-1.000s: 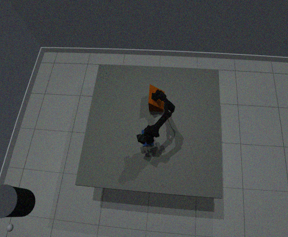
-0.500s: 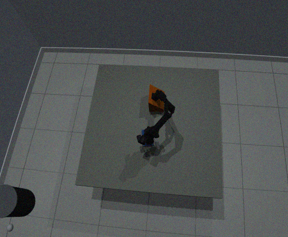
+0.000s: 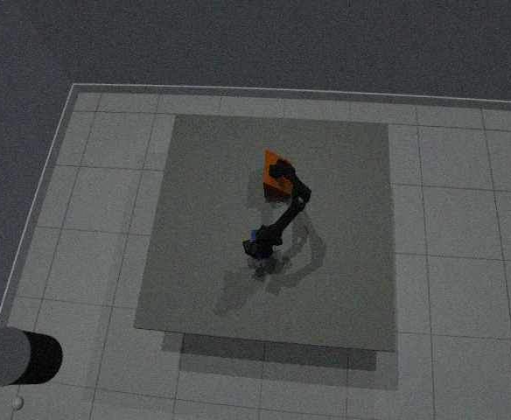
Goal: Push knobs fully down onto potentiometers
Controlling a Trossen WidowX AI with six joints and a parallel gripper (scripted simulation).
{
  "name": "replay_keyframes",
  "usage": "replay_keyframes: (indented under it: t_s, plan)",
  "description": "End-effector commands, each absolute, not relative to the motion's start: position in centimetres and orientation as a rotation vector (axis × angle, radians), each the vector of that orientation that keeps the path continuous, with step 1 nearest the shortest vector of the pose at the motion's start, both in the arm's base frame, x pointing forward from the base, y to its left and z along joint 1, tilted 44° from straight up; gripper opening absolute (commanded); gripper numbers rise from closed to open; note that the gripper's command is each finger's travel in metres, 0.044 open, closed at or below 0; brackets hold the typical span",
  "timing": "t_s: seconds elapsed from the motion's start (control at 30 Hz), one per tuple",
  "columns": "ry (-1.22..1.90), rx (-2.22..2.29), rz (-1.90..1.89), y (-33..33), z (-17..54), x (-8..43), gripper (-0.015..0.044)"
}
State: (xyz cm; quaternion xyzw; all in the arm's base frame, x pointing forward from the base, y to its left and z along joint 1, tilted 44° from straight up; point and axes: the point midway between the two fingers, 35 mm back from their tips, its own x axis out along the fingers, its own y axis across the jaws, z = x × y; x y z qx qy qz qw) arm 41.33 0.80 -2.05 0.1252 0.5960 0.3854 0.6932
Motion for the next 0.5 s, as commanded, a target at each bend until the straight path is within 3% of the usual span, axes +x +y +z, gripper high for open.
replay_keyframes:
  t_s: [0.0, 0.47]
  plan:
    - [1.335, 0.29, 0.864, 1.1, -2.23, 41.2, 0.0]
    - [1.335, 0.29, 0.864, 1.14, -2.27, 41.2, 0.0]
